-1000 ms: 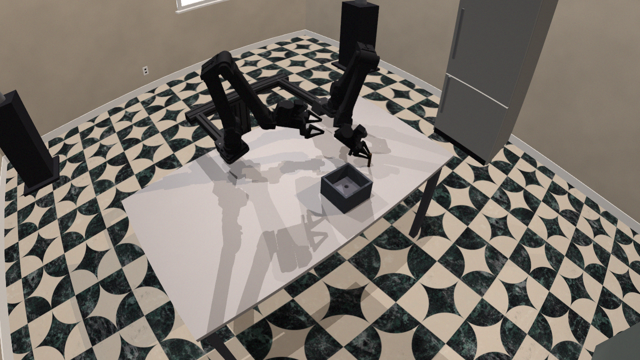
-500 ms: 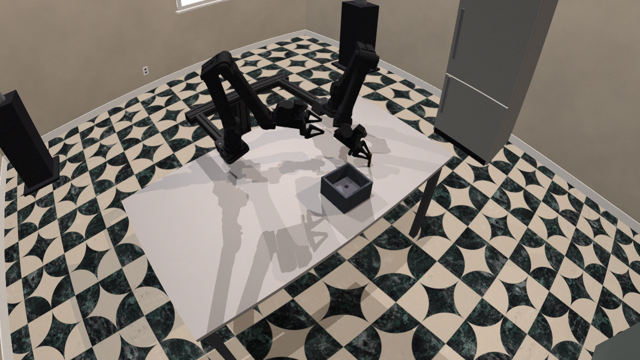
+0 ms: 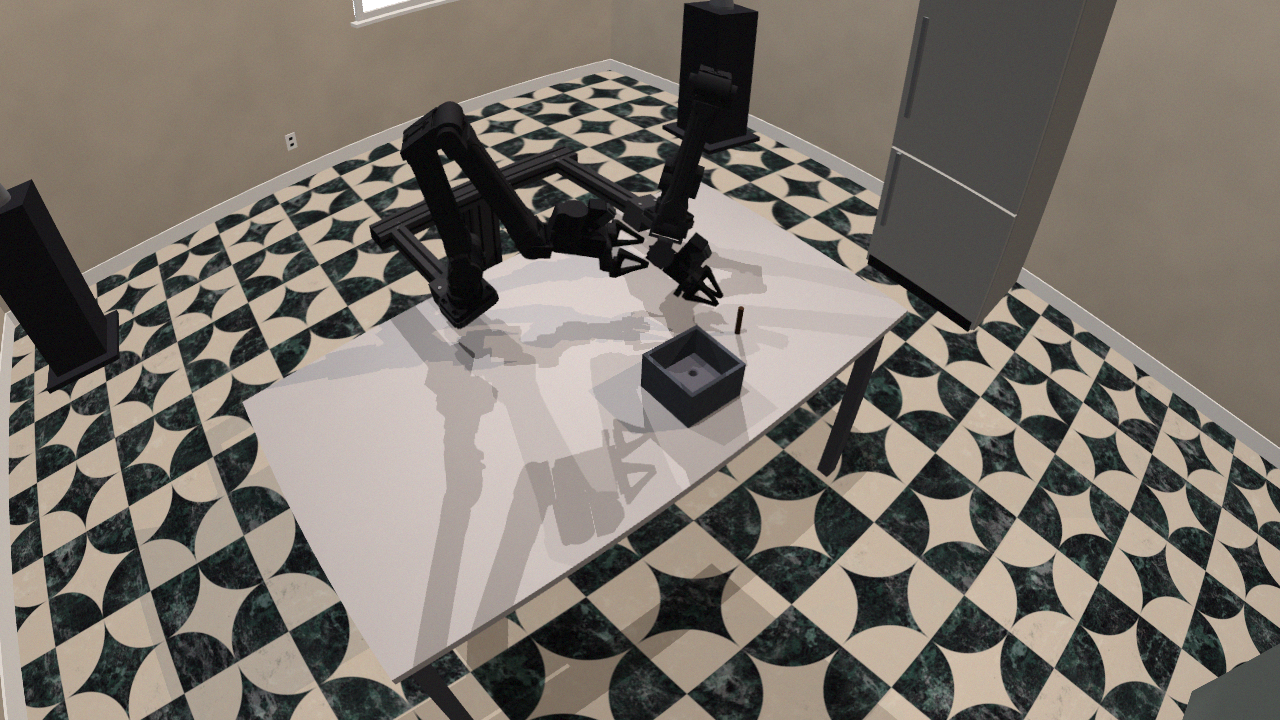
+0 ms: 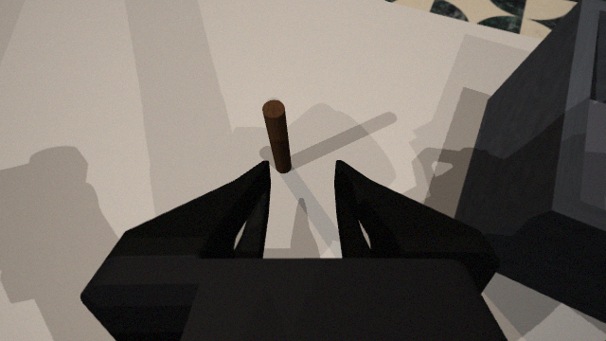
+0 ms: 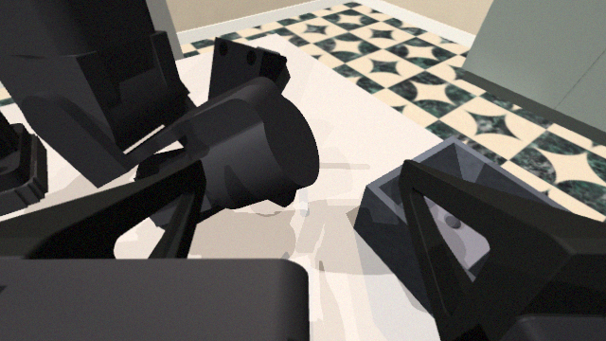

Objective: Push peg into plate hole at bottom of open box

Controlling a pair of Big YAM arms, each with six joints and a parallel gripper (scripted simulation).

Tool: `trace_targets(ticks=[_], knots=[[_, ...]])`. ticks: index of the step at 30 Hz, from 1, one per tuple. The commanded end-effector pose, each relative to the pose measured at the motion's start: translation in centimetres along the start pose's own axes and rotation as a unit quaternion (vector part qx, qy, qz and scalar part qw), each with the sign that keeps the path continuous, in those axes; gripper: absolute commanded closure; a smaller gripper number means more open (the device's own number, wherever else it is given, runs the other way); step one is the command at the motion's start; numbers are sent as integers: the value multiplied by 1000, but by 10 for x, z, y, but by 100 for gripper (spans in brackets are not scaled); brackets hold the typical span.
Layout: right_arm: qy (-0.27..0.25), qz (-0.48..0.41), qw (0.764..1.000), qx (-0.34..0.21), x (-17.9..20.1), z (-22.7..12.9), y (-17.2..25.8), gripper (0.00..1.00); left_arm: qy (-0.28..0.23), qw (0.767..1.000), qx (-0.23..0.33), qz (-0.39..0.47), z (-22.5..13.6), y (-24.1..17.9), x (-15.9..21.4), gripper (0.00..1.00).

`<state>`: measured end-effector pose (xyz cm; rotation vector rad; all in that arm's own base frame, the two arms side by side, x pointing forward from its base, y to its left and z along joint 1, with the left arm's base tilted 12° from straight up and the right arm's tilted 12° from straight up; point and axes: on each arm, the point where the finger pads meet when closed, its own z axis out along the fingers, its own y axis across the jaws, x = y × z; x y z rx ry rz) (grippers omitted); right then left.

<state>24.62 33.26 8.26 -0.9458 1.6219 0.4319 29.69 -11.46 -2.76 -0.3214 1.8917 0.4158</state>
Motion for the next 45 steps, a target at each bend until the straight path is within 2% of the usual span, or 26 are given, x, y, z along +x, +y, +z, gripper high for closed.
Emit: trace_targets(ticks=[1, 2, 7, 8, 11, 16, 19, 22, 32, 45], knots=[[-30, 8, 1000, 3, -20, 5, -1, 0, 10, 999, -18, -29, -3, 0, -3, 60], [-30, 8, 1000, 3, -20, 5, -1, 0, 10, 999, -18, -29, -3, 0, -3, 60], [-30, 8, 1000, 3, -20, 5, -1, 0, 27, 998, -51, 34, 17, 15, -14, 3], [-30, 8, 1000, 3, -20, 5, -1, 0, 35, 997, -54, 50, 21, 18, -16, 0], [-30, 8, 1000, 3, -20, 5, -1, 0, 80, 991, -38, 101, 30, 25, -17, 0], [-30, 8, 1000, 3, -20, 5, -1, 0, 156, 974, 33, 164, 40, 28, -17, 0], [-30, 8, 1000, 3, -20, 5, -1, 0, 166, 970, 49, 172, 40, 27, -18, 0], [-30, 8, 1000, 3, -20, 5, -1, 0, 192, 955, 109, 196, 42, 25, -23, 0], [-30, 8, 1000, 3, -20, 5, -1, 0, 201, 928, 222, 220, 40, 22, -40, 0], [-30, 8, 1000, 3, -20, 5, -1, 0, 207, 923, 247, 209, 37, 20, -40, 0]])
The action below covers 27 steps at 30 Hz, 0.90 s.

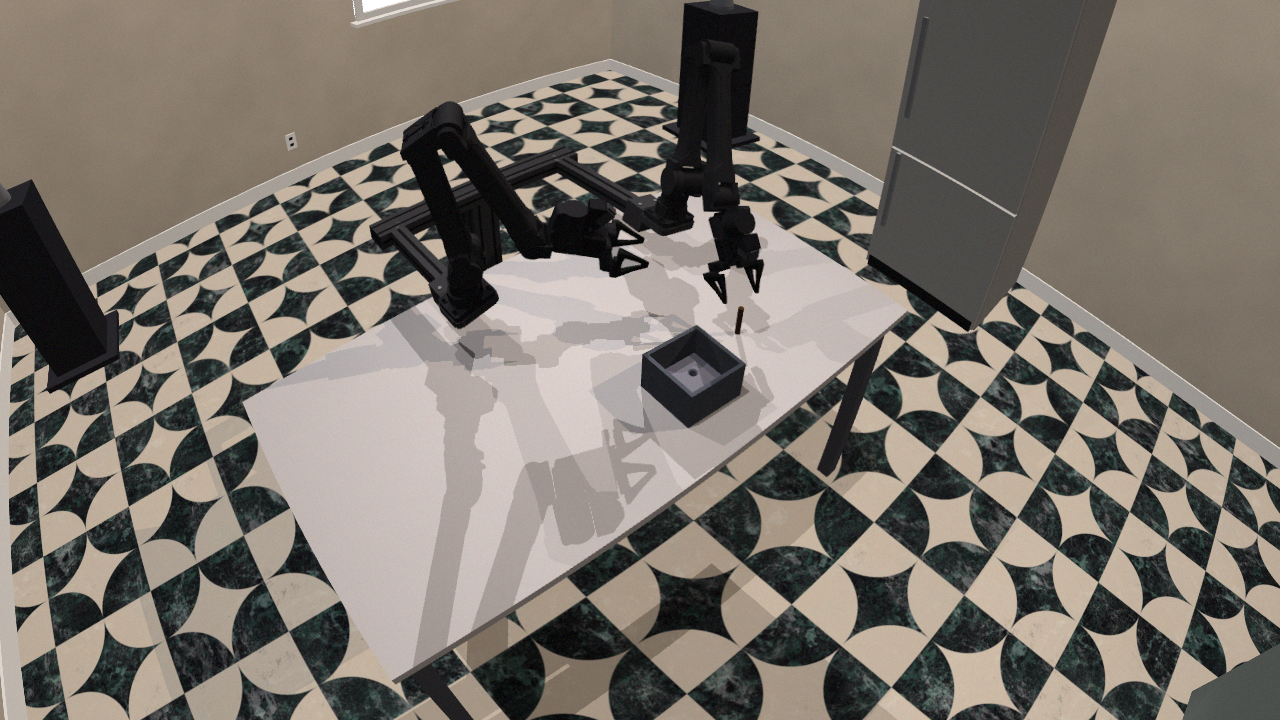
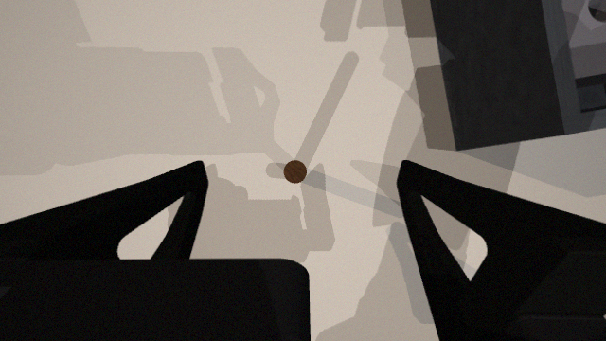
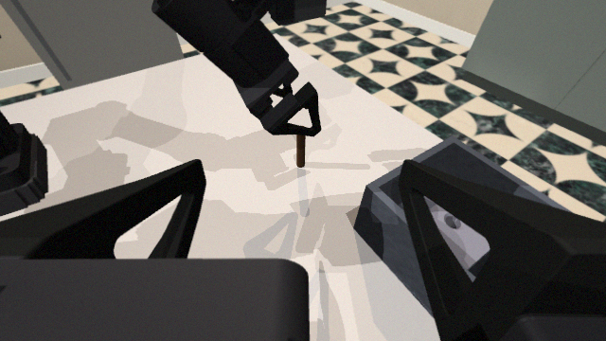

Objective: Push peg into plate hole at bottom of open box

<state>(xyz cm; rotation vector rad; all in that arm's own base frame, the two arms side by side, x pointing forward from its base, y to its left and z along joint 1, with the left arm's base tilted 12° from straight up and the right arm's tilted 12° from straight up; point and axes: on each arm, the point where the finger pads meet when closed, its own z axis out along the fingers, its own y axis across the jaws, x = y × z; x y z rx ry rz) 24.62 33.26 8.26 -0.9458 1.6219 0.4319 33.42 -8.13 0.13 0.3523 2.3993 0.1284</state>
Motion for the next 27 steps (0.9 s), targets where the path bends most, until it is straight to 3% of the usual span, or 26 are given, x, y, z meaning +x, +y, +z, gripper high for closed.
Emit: trace_targets(ticks=[1, 5, 6, 8, 12, 13, 21, 27], knots=[[-30, 8, 1000, 3, -20, 5, -1, 0, 5, 1000, 0, 7, 0, 1, 1, 0], [-30, 8, 1000, 3, -20, 5, -1, 0, 5, 1000, 0, 7, 0, 1, 1, 0], [-30, 8, 1000, 3, -20, 5, -1, 0, 9, 1000, 1, 3, 0, 1, 4, 11], [-30, 8, 1000, 3, -20, 5, -1, 0, 9, 1000, 1, 3, 0, 1, 4, 11], [-30, 8, 1000, 3, -20, 5, -1, 0, 15, 998, -2, -63, 5, -5, -11, 57], [-30, 8, 1000, 3, -20, 5, -1, 0, 22, 996, -7, -88, 6, -6, -11, 63], [-30, 8, 1000, 3, -20, 5, -1, 0, 83, 954, -98, -272, 12, -4, -18, 63], [-30, 8, 1000, 3, -20, 5, -1, 0, 100, 935, -136, -311, 12, -6, -15, 63]])
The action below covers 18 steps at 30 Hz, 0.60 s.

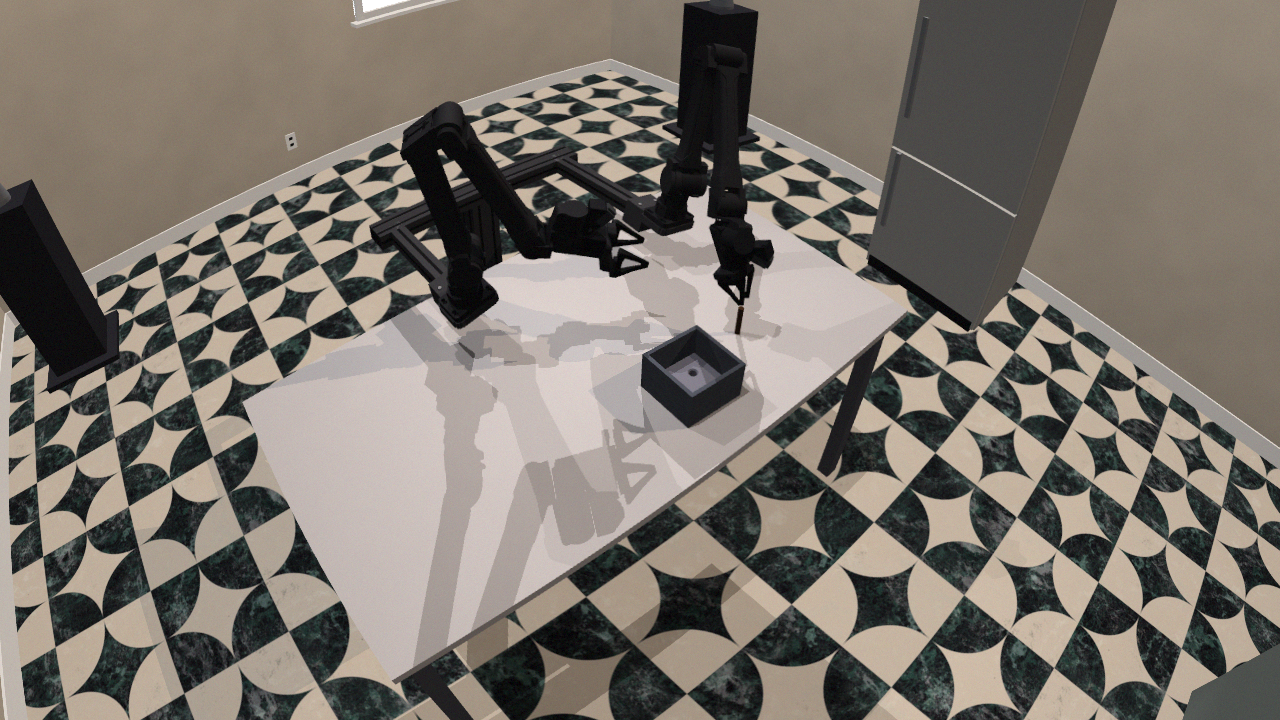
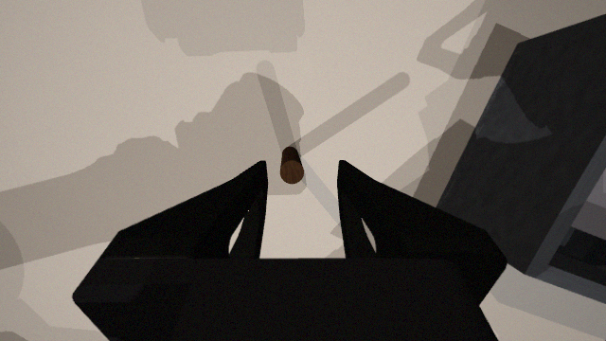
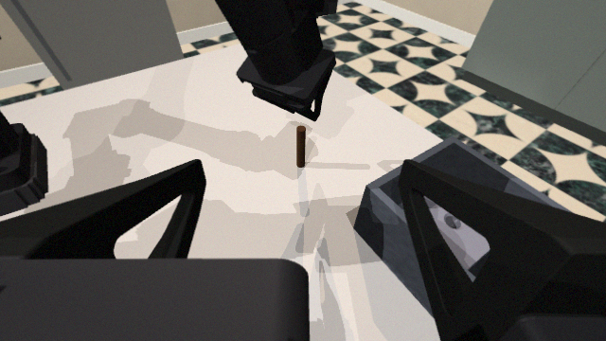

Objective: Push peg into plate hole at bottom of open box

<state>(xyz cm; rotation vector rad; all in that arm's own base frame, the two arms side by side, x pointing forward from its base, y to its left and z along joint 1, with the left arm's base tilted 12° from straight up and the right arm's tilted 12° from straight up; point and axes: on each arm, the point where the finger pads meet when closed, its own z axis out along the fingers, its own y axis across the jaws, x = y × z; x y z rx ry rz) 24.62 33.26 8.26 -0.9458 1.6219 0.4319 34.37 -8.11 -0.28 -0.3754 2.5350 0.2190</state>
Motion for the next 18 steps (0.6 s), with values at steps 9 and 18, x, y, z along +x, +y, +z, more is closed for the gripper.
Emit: trace_targets(ticks=[9, 18], knots=[[-30, 8, 1000, 3, -20, 5, -1, 0, 31, 995, -55, -72, 11, -6, 5, 63], [-30, 8, 1000, 3, -20, 5, -1, 0, 36, 995, -58, -73, 23, 1, 13, 63]])
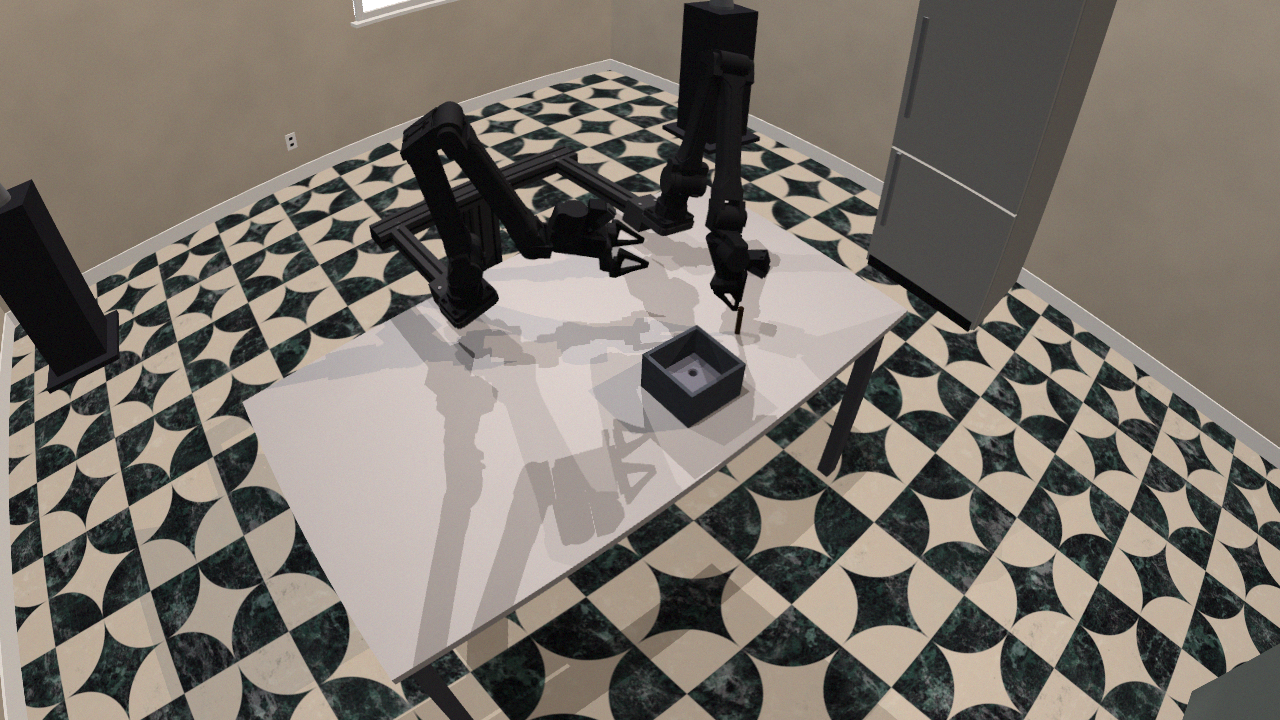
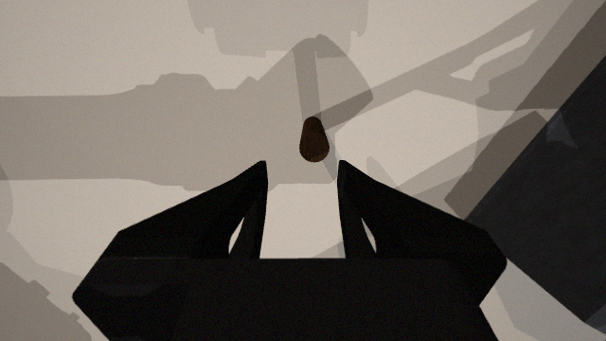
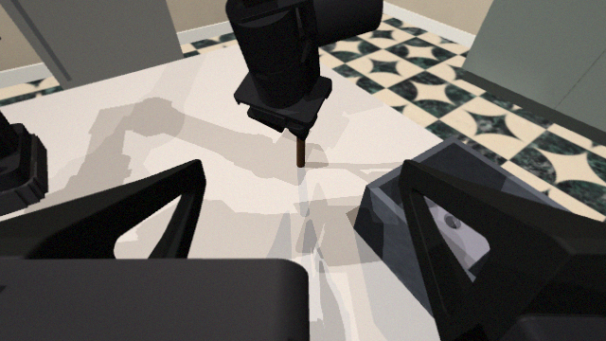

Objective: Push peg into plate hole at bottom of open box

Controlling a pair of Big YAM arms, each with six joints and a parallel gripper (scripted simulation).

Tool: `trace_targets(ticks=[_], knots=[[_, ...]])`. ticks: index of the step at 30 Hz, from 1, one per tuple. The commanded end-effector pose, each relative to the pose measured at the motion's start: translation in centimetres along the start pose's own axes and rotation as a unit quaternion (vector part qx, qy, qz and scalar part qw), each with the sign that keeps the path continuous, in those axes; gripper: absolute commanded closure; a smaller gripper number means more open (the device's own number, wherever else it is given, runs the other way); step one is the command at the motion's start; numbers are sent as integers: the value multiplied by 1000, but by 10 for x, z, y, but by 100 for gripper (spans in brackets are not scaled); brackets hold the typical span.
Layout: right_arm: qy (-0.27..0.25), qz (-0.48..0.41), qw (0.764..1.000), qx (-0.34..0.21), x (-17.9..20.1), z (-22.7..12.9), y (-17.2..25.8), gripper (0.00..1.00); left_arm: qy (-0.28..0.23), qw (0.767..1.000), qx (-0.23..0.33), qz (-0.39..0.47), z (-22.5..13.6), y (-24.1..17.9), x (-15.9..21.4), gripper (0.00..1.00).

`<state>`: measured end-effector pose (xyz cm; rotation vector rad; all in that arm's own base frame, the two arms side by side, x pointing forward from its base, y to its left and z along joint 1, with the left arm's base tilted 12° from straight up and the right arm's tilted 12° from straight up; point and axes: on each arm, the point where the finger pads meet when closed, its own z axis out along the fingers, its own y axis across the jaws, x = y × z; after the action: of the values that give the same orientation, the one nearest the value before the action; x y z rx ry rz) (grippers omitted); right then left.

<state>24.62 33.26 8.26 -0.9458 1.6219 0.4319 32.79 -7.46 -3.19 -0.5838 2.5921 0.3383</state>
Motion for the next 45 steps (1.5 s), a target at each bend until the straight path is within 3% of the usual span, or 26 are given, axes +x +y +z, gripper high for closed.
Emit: trace_targets(ticks=[1, 24, 25, 26, 27, 33, 39, 45], knots=[[-30, 8, 1000, 3, -20, 5, -1, 0, -10, 1000, 11, -20, 5, -10, -14, 63], [-30, 8, 1000, 3, -20, 5, -1, 0, -17, 999, 19, -22, 17, -17, -23, 91], [-30, 8, 1000, 3, -20, 5, -1, 0, -16, 1000, 19, -19, 13, -17, -22, 100], [-30, 8, 1000, 3, -20, 5, -1, 0, -14, 1000, 18, -16, 10, -17, -20, 100], [-30, 8, 1000, 3, -20, 5, -1, 0, -19, 999, 24, -20, 3, -24, -27, 92], [-36, 15, 999, 4, -25, 3, -2, 0, -15, 999, 20, -23, -5, -26, -29, 92], [-7, 23, 1000, 16, -24, -9, -12, 0, -27, 997, 37, -59, -38, -72, -58, 92], [13, 42, 997, 62, -64, -35, -45, 0, -46, 994, 72, -64, -103, -166, -85, 92]])
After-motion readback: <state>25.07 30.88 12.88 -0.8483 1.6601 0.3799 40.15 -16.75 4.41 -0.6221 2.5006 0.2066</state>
